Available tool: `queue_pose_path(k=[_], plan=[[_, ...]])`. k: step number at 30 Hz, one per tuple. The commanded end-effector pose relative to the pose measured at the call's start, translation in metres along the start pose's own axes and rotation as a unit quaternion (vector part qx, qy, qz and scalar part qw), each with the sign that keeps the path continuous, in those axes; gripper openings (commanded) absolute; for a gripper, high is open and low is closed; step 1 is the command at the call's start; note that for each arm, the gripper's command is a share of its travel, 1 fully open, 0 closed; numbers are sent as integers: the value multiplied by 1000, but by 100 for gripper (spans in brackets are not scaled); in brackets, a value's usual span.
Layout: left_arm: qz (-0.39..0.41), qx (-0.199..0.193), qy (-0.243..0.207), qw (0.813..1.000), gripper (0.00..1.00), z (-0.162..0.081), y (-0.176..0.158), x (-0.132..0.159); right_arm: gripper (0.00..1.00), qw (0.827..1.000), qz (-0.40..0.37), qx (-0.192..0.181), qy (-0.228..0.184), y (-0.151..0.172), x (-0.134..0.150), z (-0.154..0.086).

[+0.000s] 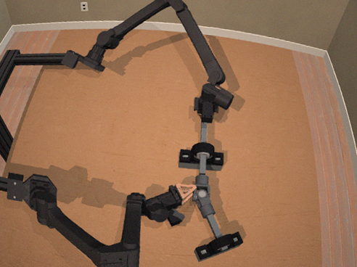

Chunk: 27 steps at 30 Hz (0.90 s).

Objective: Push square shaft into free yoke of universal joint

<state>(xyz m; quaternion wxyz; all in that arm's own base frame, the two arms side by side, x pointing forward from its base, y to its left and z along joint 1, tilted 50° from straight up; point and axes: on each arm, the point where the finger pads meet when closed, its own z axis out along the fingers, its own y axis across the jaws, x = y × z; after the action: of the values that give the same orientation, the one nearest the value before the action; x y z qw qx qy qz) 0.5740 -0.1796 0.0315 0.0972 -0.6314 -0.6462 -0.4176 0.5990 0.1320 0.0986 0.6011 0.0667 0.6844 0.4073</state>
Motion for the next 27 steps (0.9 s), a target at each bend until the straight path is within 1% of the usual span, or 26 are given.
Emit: queue_pose_path(k=[1,20,21,23,24,25,27], plan=[[3,-16,-13,1000,18,-15,9,-27,34,1000,17,-9,-1,6,-1,2],[5,-16,-13,1000,18,-15,9,-32,34,1000,17,-9,-1,6,-1,2],[-1,-12,-10,1000,18,-8,12,-17,34,1000,17,-9,-1,6,-1,2],[-1,-12,-10,1000,18,-8,12,-13,34,1000,17,-9,-1,6,-1,2],[-10,-13,-10,1000,18,-8,17,-2,34,1000,17,-9,-1,6,-1,2],[-12,-13,-10,1000,18,-8,18,1,34,1000,17,-9,-1,6,-1,2],[-8,-13,-10,1000,18,-9,16,-3,34,1000,17,-9,-1,6,-1,2]])
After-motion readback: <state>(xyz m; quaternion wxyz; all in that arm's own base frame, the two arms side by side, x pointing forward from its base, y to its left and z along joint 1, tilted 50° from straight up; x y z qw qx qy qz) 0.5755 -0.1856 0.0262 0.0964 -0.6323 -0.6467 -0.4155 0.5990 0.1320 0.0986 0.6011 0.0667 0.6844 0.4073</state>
